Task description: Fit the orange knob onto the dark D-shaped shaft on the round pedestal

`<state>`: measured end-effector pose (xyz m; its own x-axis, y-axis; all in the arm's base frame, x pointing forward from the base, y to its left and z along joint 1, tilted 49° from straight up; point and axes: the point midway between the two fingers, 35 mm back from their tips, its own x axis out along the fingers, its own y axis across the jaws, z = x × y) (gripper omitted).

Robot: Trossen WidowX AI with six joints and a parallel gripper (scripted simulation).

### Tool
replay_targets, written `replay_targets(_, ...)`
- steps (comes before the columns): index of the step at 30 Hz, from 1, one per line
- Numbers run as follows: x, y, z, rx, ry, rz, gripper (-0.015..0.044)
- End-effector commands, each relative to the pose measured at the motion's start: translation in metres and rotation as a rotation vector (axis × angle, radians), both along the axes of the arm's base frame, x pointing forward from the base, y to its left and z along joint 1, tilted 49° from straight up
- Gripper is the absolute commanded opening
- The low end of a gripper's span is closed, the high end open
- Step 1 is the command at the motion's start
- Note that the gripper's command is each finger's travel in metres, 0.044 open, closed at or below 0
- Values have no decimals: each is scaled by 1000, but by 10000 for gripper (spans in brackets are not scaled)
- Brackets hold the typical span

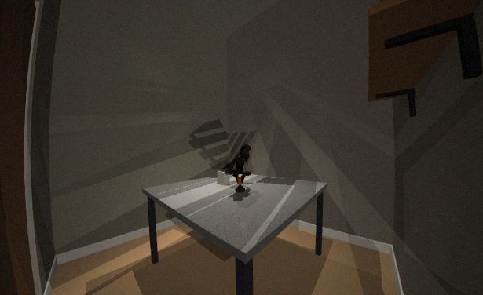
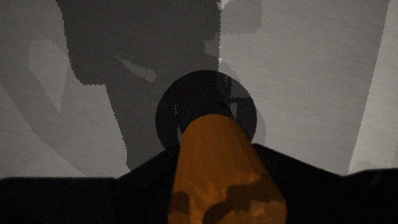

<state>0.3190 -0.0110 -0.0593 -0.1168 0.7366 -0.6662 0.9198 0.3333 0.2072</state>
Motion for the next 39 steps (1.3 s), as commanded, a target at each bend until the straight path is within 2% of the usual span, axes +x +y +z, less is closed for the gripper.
replay_targets(1, 0, 0, 0, -3, -4, -2, 0)
replay_targets(10, 1, -3, 3, -4, 2, -8, 0)
replay_targets(17, 4, -3, 4, -27, 148, -140, 0)
replay_targets(39, 3, -3, 1, -27, 150, -142, 0)
